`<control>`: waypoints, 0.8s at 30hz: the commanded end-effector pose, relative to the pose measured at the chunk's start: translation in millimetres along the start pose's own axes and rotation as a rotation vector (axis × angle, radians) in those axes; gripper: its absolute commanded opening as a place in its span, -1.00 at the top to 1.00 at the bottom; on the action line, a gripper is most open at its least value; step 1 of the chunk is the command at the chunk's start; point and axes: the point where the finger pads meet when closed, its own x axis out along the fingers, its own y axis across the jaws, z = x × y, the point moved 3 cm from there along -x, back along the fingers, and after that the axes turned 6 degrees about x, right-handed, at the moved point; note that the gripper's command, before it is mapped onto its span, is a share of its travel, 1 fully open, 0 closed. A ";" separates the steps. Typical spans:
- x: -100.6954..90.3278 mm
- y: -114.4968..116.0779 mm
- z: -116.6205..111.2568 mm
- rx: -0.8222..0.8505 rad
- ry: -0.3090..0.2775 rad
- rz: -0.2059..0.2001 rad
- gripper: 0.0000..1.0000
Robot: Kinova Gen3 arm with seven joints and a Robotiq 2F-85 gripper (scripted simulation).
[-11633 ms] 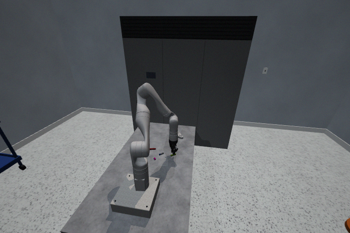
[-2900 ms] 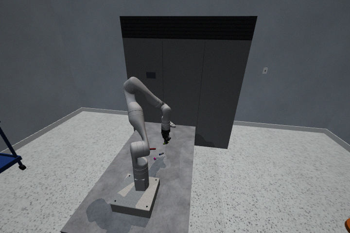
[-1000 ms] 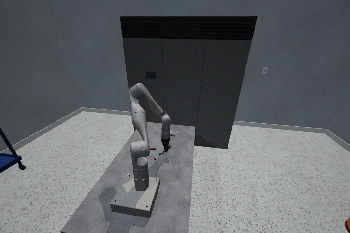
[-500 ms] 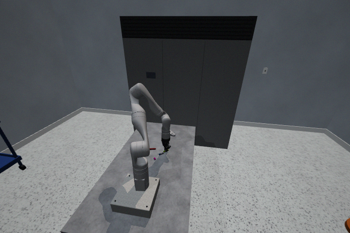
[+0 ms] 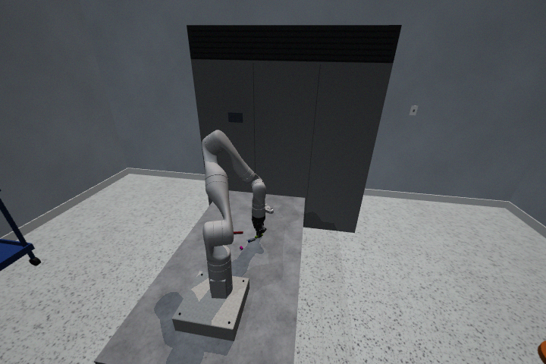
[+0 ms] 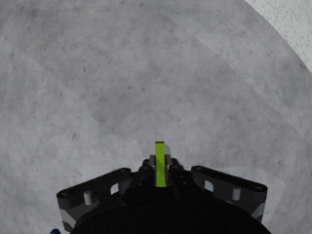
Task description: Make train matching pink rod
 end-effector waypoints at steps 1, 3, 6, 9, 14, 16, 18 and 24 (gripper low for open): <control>2.1 0.6 -0.4 0.001 0.000 0.001 0.91; 4.0 0.6 -0.3 0.001 0.000 0.001 0.91; 6.3 0.6 -0.4 0.001 0.000 0.001 0.91; 7.7 0.6 -0.3 0.001 0.000 0.001 0.91; 8.1 0.6 -0.3 0.001 0.000 0.001 0.91; 8.1 0.6 -0.3 0.001 0.000 0.001 0.91; 8.1 0.6 -0.3 0.001 0.000 0.001 0.91; 8.1 0.6 -0.3 0.001 0.000 0.001 0.91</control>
